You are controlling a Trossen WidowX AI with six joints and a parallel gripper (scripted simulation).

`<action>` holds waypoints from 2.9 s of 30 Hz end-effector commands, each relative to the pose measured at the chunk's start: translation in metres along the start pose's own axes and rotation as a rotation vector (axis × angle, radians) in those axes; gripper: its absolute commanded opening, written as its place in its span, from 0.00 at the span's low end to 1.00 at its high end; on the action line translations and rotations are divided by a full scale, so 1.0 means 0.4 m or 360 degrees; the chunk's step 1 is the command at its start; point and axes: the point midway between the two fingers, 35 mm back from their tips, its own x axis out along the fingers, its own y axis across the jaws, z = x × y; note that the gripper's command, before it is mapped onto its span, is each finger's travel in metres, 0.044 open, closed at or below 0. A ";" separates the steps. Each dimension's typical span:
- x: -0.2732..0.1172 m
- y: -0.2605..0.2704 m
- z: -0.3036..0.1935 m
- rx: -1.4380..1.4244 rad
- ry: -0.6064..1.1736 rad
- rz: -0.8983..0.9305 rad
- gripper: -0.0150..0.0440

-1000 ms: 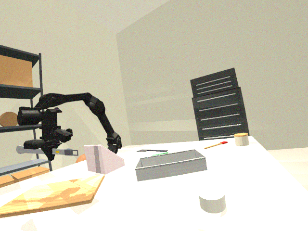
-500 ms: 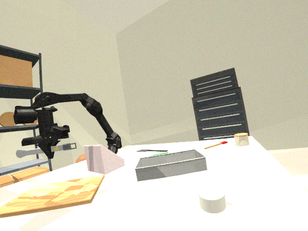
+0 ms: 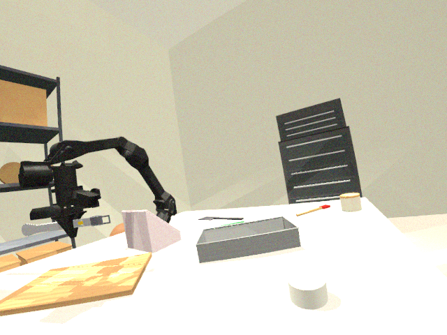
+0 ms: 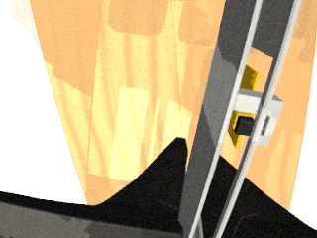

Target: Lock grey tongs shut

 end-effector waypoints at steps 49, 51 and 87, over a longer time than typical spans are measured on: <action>0.214 0.007 0.005 -0.0002 -0.0007 0.0001 0.00; 0.222 0.008 0.006 -0.0002 -0.0007 0.0001 0.00; 0.152 0.013 0.079 -0.0007 -0.0002 -0.0003 1.00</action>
